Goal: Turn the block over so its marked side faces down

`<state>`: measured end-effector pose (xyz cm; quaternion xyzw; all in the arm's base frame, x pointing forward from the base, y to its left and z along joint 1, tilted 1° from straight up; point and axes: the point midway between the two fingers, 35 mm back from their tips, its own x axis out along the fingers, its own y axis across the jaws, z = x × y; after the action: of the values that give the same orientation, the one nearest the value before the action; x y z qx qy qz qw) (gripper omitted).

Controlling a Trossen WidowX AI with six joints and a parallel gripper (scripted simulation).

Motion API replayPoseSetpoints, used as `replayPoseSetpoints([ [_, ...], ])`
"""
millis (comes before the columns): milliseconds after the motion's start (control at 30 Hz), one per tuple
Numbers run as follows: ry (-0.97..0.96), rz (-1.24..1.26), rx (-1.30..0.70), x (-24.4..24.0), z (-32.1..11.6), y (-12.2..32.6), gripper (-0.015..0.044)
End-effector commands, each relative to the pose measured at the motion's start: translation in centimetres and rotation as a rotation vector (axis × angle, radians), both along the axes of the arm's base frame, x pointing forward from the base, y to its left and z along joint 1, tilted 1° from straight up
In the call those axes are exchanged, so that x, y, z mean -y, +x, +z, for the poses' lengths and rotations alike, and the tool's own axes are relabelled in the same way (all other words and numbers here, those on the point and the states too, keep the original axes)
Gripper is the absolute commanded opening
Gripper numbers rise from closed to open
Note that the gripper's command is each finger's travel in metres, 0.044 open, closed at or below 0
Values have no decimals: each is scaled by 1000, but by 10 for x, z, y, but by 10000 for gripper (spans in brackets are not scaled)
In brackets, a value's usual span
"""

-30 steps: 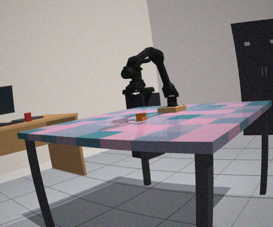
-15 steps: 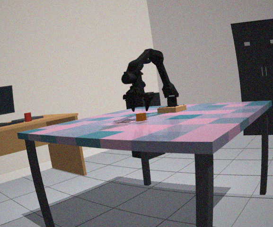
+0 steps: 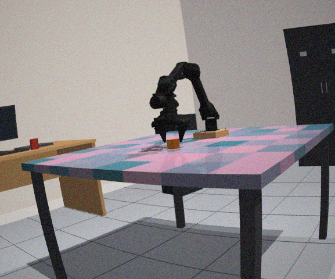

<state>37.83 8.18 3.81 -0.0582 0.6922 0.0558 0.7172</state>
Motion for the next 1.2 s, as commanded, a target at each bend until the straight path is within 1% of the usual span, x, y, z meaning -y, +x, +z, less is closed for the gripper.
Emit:
replayPoseSetpoints([
  [0,4,4,-7,-1,-5,-1,414],
  [300,4,4,-7,-1,-5,-1,177],
  [867,4,4,-7,-1,-5,-1,64],
  [933,4,4,-7,-1,-1,-1,12],
  [967,4,4,-7,-1,4,-1,0],
  [1067,4,4,-7,-1,21,-1,0],
  [1167,4,4,-7,-1,25,-2,0],
])
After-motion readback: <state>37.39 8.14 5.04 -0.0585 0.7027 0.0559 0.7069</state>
